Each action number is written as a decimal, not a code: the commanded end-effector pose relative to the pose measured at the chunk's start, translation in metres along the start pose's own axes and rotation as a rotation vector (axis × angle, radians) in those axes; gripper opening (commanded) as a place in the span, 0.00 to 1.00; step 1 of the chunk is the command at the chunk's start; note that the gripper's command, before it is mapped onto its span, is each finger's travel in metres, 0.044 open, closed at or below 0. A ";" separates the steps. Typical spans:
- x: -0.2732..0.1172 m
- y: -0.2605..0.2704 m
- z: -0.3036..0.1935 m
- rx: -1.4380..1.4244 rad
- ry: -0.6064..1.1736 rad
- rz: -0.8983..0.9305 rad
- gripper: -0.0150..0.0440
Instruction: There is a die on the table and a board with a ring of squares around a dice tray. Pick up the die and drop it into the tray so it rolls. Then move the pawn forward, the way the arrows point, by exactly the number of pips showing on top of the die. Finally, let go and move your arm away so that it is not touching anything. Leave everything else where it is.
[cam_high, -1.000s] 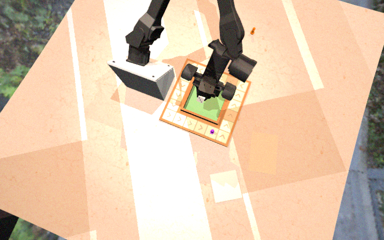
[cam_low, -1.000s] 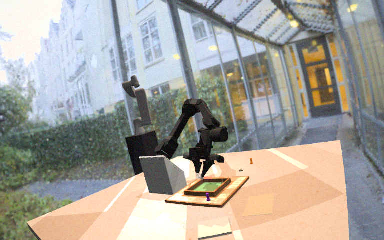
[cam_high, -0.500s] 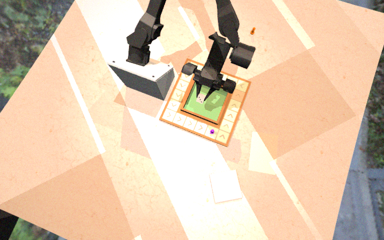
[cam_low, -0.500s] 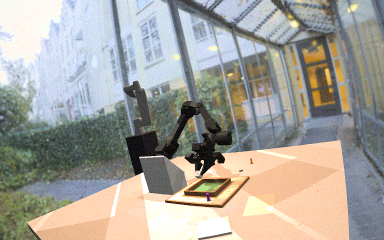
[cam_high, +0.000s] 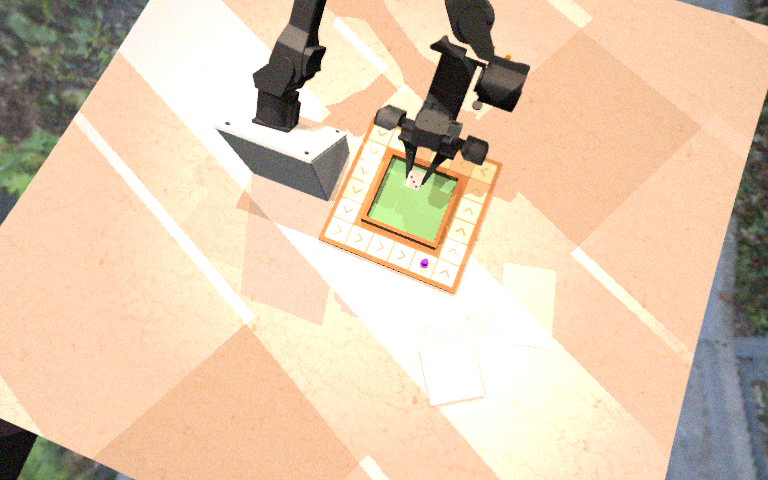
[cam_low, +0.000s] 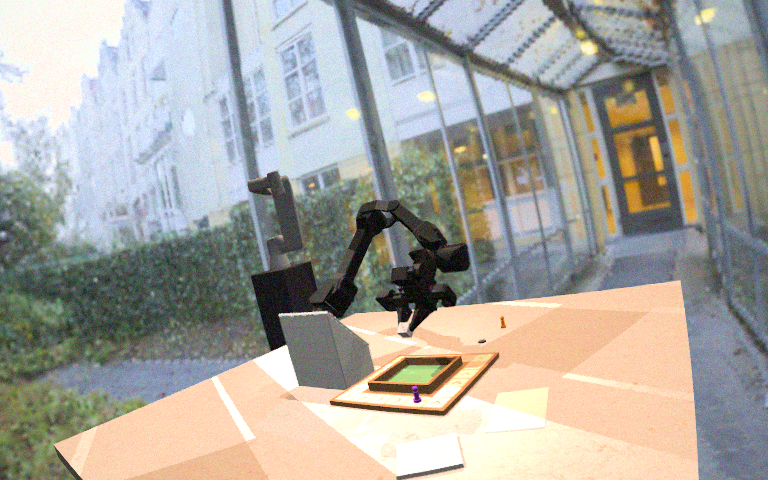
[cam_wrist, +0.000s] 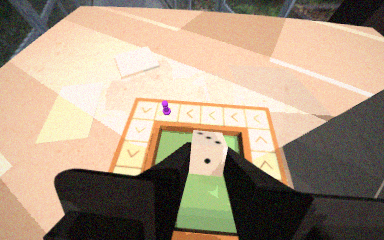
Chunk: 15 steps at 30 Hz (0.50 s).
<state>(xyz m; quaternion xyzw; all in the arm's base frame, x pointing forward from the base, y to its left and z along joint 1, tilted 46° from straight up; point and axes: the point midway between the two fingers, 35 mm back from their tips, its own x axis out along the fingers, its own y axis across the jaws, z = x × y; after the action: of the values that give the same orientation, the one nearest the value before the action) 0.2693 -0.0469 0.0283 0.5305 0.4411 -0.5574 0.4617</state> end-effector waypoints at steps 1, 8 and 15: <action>-0.002 0.000 0.001 -0.005 -0.003 0.001 0.25; 0.000 0.000 0.000 0.000 0.000 0.001 0.25; 0.000 0.000 0.000 0.000 0.000 0.001 0.48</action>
<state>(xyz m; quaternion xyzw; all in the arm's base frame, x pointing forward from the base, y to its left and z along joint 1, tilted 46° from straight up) 0.2696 -0.0470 0.0289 0.5309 0.4406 -0.5572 0.4621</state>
